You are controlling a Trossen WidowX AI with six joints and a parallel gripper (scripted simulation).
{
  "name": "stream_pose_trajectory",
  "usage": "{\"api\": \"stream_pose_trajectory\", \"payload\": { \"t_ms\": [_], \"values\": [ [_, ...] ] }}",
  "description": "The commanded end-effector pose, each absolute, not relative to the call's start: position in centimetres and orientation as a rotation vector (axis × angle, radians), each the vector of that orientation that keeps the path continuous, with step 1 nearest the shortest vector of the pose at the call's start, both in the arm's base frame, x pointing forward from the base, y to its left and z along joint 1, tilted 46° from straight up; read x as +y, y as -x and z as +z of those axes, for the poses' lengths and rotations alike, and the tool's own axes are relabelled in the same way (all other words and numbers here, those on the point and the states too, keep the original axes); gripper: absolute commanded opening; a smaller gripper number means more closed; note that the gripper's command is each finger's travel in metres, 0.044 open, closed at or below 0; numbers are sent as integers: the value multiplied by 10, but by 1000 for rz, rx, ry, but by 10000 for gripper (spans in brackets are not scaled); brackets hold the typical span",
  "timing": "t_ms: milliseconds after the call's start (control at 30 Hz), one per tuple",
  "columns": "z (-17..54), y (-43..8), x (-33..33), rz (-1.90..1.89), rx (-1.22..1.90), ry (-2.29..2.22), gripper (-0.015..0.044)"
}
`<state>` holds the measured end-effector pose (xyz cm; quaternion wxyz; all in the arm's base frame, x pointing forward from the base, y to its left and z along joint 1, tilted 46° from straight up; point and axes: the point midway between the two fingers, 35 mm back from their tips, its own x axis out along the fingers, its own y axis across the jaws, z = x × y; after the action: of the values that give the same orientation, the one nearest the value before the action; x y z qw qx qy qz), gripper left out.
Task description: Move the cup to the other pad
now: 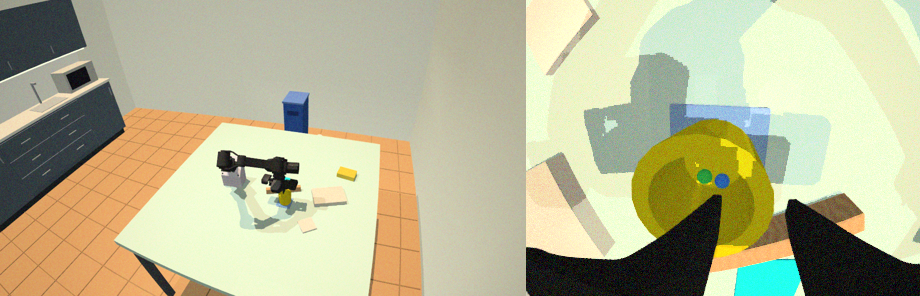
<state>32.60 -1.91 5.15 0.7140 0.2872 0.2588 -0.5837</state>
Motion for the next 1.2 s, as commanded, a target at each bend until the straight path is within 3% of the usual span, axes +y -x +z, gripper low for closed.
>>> {"api": "stream_pose_trajectory", "payload": {
  "t_ms": [0, 633, 1167],
  "values": [
    [45, -326, -25, -1295, 574, -624, 167],
    [32, -328, -40, -1295, 572, -622, 167],
    [33, -329, -39, -1295, 572, -632, 60]
  ]
}}
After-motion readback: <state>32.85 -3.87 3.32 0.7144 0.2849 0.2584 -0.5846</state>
